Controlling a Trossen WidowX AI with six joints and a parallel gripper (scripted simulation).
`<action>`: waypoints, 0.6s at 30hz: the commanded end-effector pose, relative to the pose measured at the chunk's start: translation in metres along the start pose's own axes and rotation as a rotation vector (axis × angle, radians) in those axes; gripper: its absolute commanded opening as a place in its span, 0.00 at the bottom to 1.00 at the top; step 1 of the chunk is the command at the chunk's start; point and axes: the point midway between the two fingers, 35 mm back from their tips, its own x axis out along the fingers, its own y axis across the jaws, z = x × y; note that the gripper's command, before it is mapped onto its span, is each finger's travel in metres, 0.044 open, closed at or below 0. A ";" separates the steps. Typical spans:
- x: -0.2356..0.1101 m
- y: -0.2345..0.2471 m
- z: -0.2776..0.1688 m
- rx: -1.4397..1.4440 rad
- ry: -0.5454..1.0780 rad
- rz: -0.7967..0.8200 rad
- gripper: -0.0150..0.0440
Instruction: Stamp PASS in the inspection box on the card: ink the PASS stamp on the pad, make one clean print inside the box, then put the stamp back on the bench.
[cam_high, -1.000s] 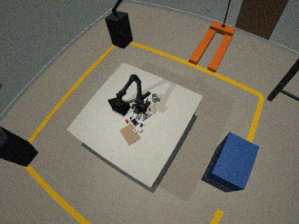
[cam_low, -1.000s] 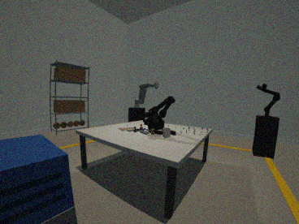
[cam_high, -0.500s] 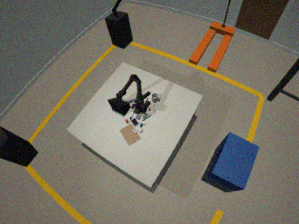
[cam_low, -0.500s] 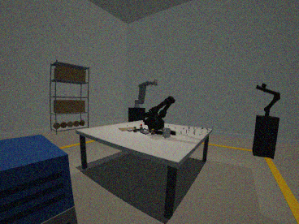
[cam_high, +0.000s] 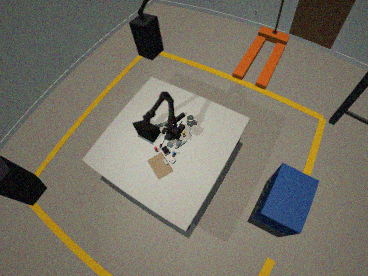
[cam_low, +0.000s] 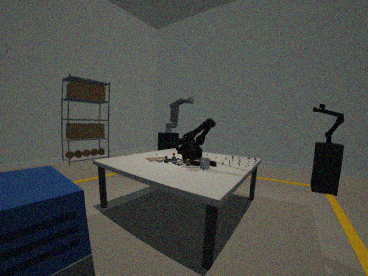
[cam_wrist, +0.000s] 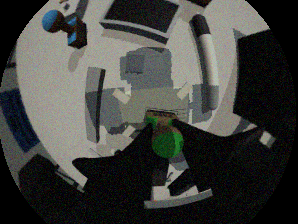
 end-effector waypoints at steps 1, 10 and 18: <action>0.001 -0.001 -0.001 0.000 0.007 -0.004 0.25; -0.003 0.000 -0.001 0.000 0.007 -0.004 0.25; -0.007 0.000 -0.001 0.000 0.007 -0.004 0.25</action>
